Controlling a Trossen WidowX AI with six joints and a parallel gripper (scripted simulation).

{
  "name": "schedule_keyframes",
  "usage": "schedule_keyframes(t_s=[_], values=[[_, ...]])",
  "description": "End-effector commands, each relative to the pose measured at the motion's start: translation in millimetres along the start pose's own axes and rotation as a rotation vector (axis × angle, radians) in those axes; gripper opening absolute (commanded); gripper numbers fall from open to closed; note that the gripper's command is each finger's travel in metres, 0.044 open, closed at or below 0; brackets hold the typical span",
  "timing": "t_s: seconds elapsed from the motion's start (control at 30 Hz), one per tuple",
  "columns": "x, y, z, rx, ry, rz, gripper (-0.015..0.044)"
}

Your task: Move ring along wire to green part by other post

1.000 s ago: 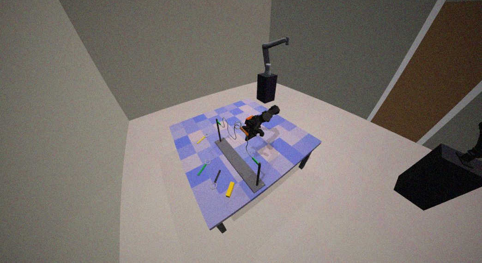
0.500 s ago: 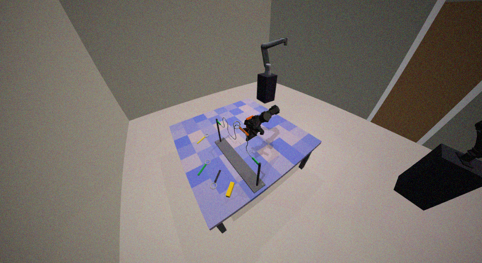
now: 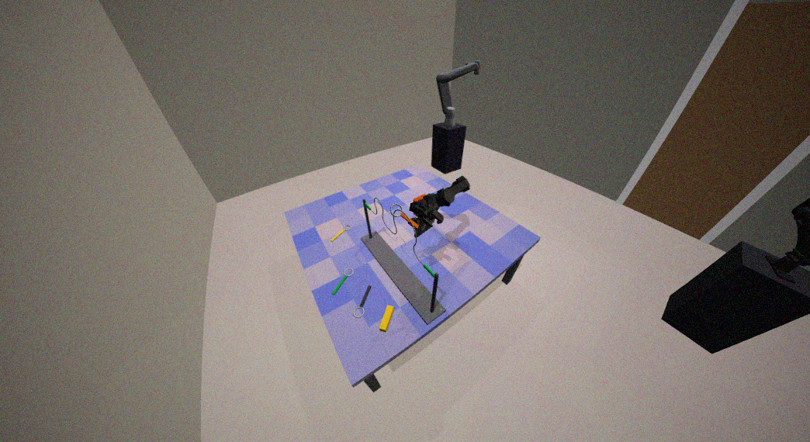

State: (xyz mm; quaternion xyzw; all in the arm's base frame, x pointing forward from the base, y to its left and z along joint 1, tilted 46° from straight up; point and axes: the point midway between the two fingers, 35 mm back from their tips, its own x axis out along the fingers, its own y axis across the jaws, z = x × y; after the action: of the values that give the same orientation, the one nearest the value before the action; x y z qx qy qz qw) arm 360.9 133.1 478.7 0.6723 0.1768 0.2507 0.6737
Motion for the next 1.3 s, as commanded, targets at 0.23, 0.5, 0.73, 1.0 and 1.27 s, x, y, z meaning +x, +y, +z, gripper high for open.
schedule_keyframes(t_s=[0.23,0.5,0.73,1.0,1.27], values=[[0,3,0,0.130,-0.020,0.068,-0.0150],[0,6,1,0.213,-0.031,0.115,-0.0150],[0,8,1,0.275,-0.039,0.151,-0.0150],[-1,11,2,0.345,-0.048,0.191,-0.0150],[-1,13,3,0.416,-0.057,0.231,-0.0150]])
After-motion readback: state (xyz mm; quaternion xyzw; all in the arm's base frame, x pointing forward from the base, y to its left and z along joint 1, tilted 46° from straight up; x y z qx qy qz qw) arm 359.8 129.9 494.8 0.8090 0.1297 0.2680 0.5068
